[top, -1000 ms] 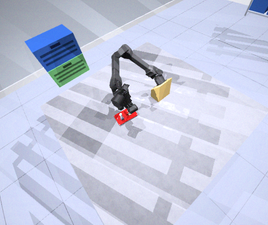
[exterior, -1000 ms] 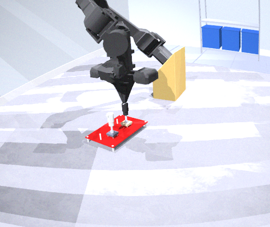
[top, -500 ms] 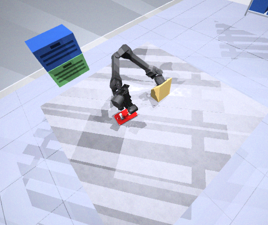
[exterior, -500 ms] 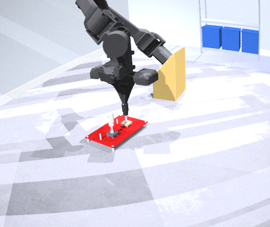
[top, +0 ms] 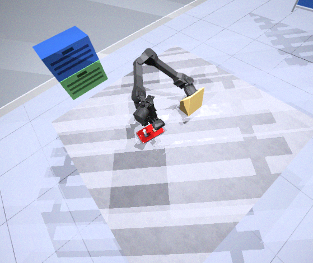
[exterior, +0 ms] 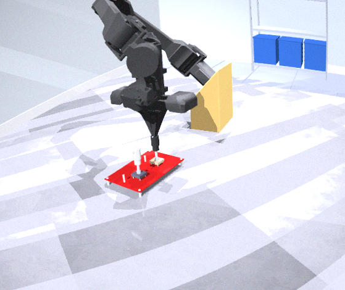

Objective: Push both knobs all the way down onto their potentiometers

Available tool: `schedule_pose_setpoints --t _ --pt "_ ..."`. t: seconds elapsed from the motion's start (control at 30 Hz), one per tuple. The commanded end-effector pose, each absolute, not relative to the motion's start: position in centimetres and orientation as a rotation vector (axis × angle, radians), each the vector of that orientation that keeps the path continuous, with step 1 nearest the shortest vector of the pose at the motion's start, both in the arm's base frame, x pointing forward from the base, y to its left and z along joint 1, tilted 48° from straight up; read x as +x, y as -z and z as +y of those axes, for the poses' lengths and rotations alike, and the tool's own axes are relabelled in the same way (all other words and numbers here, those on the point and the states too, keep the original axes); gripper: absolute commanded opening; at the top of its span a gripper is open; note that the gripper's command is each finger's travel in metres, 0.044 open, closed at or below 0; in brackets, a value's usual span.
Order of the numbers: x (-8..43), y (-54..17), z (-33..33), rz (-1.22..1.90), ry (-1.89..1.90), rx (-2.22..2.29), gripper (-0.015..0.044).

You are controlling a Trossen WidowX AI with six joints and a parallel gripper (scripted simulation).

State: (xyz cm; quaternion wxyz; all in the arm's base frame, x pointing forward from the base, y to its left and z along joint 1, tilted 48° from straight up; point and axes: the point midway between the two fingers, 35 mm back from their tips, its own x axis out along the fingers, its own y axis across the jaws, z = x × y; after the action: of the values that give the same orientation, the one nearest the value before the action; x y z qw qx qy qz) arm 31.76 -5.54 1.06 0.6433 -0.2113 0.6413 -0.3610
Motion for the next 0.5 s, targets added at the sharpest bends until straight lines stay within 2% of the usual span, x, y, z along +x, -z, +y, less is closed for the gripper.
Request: schedule_pose_setpoints --t 0.0,0.47 --pt "31.70 -0.94 -5.72 1.462 0.822 -0.486 0.0000" --pt "31.65 -0.58 -6.12 1.462 0.822 -0.487 0.0000"
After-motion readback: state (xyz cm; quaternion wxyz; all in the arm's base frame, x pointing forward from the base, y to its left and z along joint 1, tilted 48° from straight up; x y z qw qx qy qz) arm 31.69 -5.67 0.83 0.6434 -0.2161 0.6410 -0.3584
